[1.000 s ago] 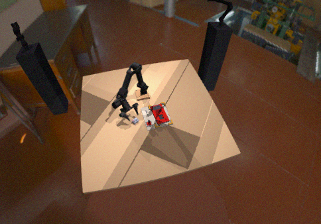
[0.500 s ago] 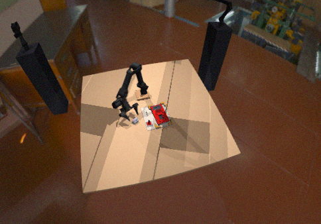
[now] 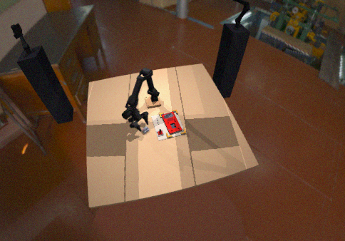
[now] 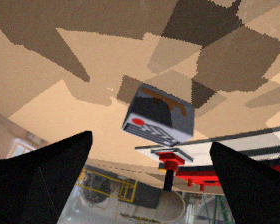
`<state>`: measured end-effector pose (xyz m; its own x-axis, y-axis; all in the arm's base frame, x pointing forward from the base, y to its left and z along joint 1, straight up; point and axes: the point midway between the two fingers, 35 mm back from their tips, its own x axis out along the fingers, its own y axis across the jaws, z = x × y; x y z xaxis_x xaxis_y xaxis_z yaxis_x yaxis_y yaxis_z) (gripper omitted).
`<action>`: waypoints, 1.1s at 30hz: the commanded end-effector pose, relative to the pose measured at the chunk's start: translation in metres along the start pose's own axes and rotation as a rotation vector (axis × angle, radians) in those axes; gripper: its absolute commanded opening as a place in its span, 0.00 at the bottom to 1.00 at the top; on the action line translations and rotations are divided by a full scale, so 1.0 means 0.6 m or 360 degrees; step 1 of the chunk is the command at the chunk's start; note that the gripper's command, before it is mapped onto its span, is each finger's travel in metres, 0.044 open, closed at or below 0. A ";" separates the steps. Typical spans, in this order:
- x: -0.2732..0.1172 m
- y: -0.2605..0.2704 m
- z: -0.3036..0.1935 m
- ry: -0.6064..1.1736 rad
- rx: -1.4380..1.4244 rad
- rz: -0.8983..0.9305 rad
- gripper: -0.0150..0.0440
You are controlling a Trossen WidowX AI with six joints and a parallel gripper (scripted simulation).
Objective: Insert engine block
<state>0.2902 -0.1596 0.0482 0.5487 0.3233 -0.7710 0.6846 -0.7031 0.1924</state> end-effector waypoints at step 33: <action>-0.008 0.010 -0.041 -0.0634 -0.1573 -0.0682 1.00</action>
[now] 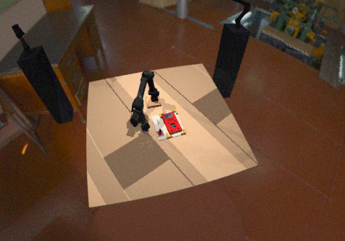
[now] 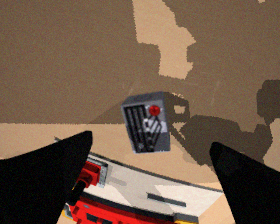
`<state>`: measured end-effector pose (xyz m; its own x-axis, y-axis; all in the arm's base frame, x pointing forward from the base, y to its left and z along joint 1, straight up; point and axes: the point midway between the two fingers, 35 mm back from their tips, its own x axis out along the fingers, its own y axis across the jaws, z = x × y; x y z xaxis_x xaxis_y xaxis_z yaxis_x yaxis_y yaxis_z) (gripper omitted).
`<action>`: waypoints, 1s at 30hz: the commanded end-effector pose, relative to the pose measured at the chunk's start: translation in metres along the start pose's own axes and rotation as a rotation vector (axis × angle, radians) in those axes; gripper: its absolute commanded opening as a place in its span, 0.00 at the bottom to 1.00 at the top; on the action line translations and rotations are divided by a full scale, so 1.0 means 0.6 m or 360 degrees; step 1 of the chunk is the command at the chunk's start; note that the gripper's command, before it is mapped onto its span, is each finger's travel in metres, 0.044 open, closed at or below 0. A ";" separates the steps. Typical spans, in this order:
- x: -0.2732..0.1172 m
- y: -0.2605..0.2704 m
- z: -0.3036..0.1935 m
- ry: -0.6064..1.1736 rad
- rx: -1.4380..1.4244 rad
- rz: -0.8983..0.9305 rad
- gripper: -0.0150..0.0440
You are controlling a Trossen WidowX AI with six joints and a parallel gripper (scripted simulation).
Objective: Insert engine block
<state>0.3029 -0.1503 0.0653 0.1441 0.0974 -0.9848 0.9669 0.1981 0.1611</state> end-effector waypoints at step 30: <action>0.018 0.019 -0.007 -0.0102 -0.0477 -0.0235 1.00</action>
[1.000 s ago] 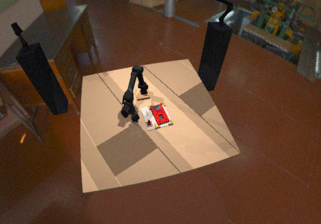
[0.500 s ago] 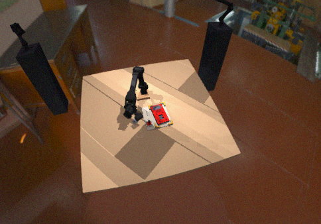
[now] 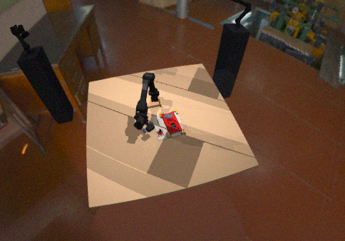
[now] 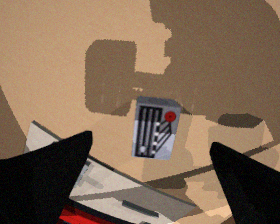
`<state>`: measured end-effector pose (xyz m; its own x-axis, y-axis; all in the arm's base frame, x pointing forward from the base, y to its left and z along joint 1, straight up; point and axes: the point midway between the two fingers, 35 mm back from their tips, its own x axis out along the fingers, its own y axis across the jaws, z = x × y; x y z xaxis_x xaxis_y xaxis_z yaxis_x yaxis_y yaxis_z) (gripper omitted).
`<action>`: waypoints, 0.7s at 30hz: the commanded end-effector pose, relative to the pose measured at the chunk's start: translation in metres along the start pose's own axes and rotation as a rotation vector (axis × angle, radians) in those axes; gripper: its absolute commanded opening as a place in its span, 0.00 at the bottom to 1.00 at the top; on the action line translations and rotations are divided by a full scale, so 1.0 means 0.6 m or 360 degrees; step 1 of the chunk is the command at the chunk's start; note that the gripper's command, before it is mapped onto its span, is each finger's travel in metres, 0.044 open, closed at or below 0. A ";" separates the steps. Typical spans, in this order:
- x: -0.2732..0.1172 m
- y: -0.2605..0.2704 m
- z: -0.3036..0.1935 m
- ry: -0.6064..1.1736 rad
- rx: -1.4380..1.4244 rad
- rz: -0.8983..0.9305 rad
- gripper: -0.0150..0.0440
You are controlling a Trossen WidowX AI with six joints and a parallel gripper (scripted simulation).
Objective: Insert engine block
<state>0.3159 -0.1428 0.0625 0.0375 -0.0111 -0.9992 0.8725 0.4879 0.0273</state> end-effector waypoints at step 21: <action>0.043 -0.003 -0.002 0.0004 0.0006 -0.0014 0.69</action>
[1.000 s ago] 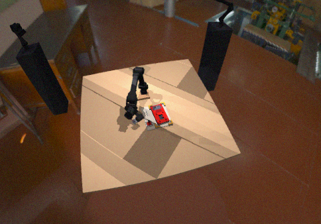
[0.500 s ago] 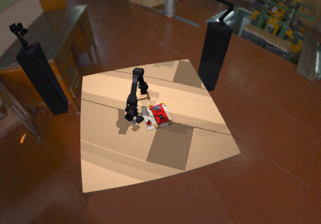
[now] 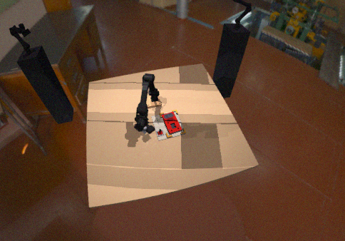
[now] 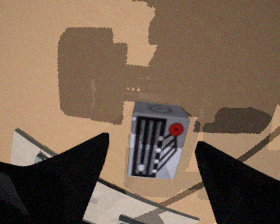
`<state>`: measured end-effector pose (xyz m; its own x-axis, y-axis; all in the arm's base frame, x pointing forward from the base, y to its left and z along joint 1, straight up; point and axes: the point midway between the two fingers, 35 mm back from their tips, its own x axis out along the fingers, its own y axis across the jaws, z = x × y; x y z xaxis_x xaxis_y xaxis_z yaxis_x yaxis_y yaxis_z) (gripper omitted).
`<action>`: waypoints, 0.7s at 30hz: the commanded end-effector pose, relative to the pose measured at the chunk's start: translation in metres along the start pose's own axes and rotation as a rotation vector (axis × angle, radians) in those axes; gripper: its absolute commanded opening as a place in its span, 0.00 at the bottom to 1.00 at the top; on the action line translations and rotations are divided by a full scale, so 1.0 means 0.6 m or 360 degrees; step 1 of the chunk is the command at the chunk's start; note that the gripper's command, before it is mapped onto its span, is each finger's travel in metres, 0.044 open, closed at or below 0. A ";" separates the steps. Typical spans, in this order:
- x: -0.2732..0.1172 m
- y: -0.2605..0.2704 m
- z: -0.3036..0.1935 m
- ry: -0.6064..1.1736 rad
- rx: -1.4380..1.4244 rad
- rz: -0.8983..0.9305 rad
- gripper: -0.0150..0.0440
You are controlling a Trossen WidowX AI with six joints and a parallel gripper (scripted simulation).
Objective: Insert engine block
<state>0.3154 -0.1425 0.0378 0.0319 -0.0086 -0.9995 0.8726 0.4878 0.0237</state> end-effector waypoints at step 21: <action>-0.036 0.003 0.006 -0.0005 0.0006 -0.0007 0.25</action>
<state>0.3162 -0.1430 0.0499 0.0252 -0.0070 -0.9997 0.8729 0.4875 0.0186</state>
